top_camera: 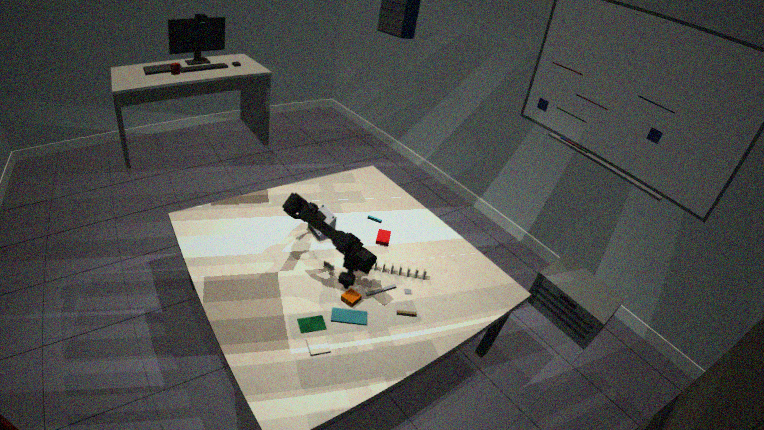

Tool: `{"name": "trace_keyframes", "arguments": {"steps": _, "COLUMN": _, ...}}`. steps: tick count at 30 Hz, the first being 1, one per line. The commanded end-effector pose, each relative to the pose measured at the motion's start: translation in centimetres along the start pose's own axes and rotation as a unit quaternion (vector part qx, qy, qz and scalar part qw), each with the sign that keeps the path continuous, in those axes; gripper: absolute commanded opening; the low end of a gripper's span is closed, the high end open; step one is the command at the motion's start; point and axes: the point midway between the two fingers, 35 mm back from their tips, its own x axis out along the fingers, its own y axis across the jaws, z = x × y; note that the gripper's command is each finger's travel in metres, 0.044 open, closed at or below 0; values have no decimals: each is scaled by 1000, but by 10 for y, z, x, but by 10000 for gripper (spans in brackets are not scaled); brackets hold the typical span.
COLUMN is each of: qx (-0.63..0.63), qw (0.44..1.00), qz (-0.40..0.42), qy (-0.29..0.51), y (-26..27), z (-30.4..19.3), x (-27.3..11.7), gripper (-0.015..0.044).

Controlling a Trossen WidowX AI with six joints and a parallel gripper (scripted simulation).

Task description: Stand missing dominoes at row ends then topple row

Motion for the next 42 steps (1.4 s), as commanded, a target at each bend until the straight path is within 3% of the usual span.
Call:
{"name": "trace_keyframes", "arguments": {"steps": 1, "qx": -4, "qw": 1000, "qz": -2, "qy": 3, "y": 0, "z": -1, "x": 2, "gripper": 414}}
{"name": "trace_keyframes", "arguments": {"steps": 16, "qx": -4, "qw": 1000, "qz": -2, "qy": 3, "y": 0, "z": -1, "x": 2, "gripper": 20}}
{"name": "trace_keyframes", "arguments": {"steps": 24, "qx": -4, "qw": 1000, "qz": -2, "qy": 3, "y": 1, "z": -1, "x": -1, "gripper": 20}}
{"name": "trace_keyframes", "arguments": {"steps": 33, "qx": -5, "qw": 1000, "qz": 1, "qy": 1, "y": 12, "z": -3, "x": -111, "gripper": 20}}
{"name": "trace_keyframes", "arguments": {"steps": 39, "qx": 0, "qw": 1000, "qz": 1, "qy": 1, "y": 10, "z": -5, "x": -113, "gripper": 20}}
{"name": "trace_keyframes", "arguments": {"steps": 42, "qx": 61, "qw": 998, "qz": 5, "qy": -5, "y": -17, "z": -26, "x": -113, "gripper": 20}}
